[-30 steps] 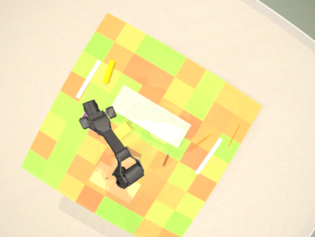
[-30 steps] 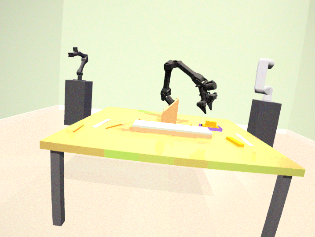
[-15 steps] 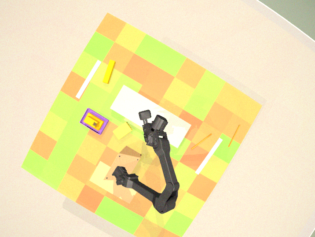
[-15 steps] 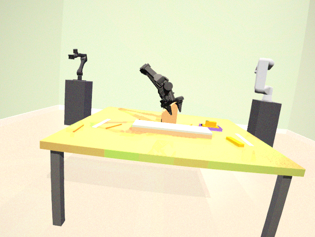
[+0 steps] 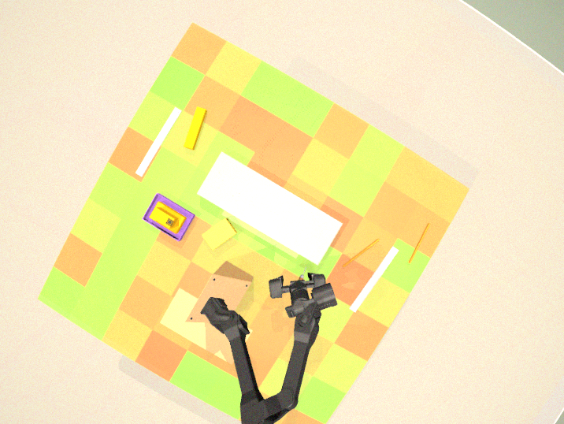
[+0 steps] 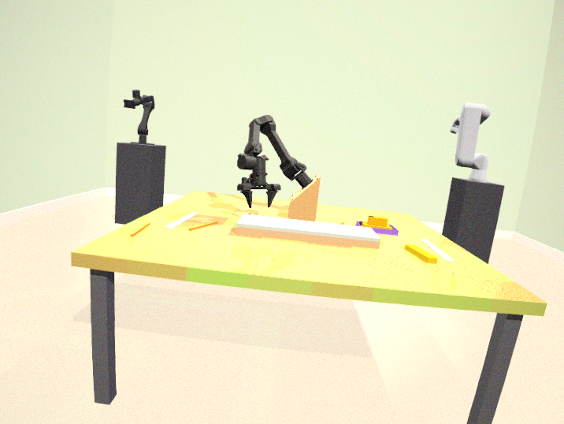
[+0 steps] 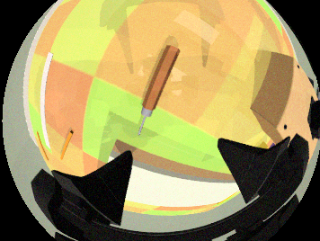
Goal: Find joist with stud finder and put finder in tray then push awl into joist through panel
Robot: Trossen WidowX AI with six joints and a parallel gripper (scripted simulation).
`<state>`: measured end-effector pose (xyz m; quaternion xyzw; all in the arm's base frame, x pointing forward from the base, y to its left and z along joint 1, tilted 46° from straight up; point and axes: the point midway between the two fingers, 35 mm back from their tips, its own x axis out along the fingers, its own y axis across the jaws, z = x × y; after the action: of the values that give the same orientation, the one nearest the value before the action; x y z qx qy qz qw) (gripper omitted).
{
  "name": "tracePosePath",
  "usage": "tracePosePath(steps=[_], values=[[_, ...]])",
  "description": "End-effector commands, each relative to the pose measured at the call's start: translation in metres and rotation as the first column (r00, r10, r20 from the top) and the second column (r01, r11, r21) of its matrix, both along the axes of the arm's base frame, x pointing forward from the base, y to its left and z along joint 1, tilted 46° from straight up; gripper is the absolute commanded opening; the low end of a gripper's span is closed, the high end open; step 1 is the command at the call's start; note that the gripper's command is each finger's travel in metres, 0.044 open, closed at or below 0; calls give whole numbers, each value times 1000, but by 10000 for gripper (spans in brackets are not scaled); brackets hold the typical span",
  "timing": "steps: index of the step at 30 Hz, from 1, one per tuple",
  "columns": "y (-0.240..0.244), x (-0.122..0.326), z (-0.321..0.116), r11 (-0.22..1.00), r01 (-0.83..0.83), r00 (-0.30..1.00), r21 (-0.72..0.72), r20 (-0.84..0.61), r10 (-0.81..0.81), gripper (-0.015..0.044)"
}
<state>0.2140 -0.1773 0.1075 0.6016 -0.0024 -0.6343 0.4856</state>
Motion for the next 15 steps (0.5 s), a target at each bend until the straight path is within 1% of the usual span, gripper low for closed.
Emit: tracePosePath(steps=[1, 3, 15], values=[[-26, -56, 17, 924, 381, 893, 13, 253, -372, 440], [-28, -62, 18, 910, 415, 872, 18, 278, -403, 440], [-30, -62, 20, 910, 415, 872, 18, 278, -403, 440]])
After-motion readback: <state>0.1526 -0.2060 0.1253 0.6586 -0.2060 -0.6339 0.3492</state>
